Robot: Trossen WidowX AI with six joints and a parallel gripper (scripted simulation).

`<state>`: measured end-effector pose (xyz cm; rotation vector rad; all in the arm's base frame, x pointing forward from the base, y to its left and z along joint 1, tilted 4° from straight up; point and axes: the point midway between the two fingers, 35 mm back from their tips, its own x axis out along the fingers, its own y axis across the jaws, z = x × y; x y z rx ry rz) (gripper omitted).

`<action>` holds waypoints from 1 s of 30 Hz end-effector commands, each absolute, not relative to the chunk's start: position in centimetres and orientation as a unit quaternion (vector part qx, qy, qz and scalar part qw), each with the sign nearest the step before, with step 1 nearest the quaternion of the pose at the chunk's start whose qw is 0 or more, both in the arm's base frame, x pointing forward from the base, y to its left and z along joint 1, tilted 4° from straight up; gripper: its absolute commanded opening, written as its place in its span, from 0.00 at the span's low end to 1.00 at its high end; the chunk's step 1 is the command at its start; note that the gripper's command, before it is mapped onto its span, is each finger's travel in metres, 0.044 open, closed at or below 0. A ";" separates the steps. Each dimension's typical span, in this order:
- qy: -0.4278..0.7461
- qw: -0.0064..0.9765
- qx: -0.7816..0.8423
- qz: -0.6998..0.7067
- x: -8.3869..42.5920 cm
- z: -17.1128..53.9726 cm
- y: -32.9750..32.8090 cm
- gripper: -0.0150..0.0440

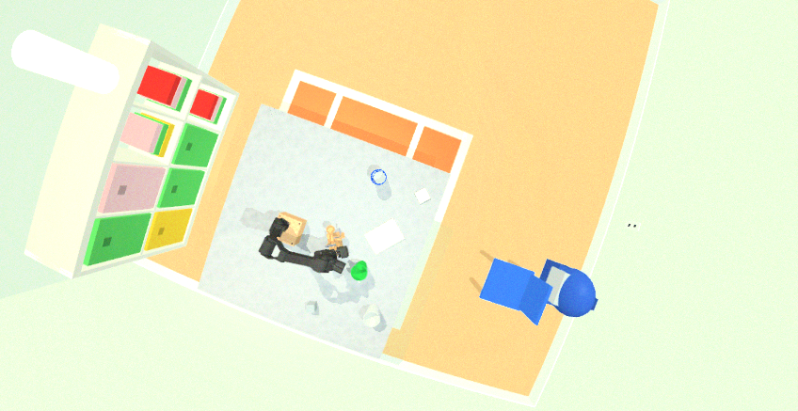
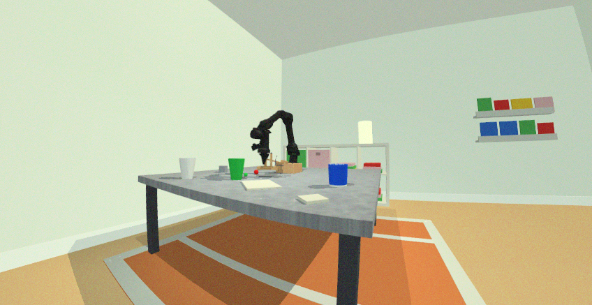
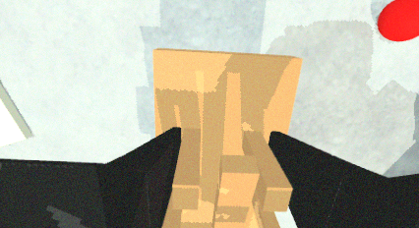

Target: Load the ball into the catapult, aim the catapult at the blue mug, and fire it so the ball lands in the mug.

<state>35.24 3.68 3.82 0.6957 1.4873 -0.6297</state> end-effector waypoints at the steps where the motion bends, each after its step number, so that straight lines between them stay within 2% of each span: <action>1: 0.667 0.649 0.274 -0.241 34.5 4.3 6.7 0.25; 12: 0.702 0.688 0.149 -0.107 29.9 4.9 17.5 0.25; 23: 0.713 0.700 0.020 0.033 22.7 5.6 27.0 0.25; 30: 0.713 0.700 0.002 0.053 21.5 5.7 28.8 0.25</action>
